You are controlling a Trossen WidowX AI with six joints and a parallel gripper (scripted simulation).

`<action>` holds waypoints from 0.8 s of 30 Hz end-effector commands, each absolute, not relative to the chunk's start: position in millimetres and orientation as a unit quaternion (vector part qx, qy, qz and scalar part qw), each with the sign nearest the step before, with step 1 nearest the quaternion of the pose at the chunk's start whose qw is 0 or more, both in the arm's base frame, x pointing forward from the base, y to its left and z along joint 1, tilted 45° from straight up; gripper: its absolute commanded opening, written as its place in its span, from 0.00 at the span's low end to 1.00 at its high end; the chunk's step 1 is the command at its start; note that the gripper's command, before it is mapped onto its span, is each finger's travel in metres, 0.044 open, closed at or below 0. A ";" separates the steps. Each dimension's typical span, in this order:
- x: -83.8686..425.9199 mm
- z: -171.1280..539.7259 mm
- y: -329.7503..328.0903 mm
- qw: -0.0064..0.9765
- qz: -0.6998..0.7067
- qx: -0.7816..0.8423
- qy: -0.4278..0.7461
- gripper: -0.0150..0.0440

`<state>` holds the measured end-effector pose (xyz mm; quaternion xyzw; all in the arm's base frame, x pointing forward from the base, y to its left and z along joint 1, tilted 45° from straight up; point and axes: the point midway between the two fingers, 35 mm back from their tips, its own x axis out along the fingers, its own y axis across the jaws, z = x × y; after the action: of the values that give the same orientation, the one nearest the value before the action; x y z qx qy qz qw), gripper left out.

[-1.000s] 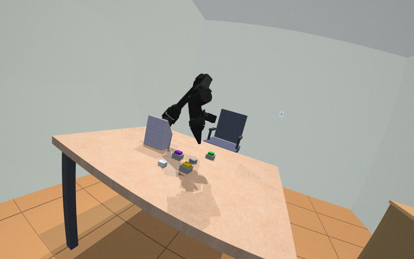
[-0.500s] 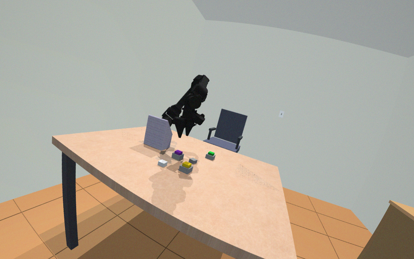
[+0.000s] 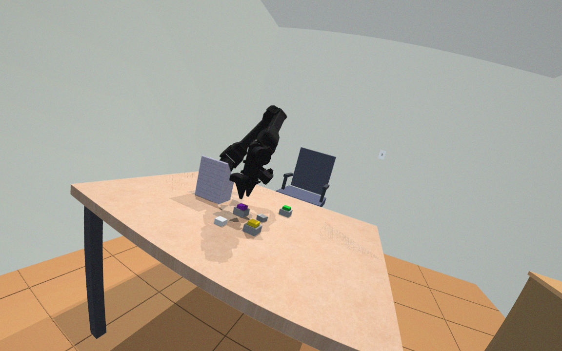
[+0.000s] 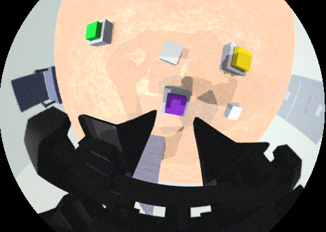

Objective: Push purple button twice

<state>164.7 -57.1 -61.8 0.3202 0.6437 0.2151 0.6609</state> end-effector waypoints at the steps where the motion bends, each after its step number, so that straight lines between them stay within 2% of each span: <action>1: 165.7 -66.2 -53.3 0.664 0.212 0.322 0.641 0.35; 3: 165.7 -66.2 -53.3 0.664 0.212 0.322 0.641 0.29; 24: 167.5 -76.4 -43.8 0.664 0.212 0.322 0.641 0.29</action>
<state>167.7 -48.8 -72.3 0.3187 0.6410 0.2124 0.6651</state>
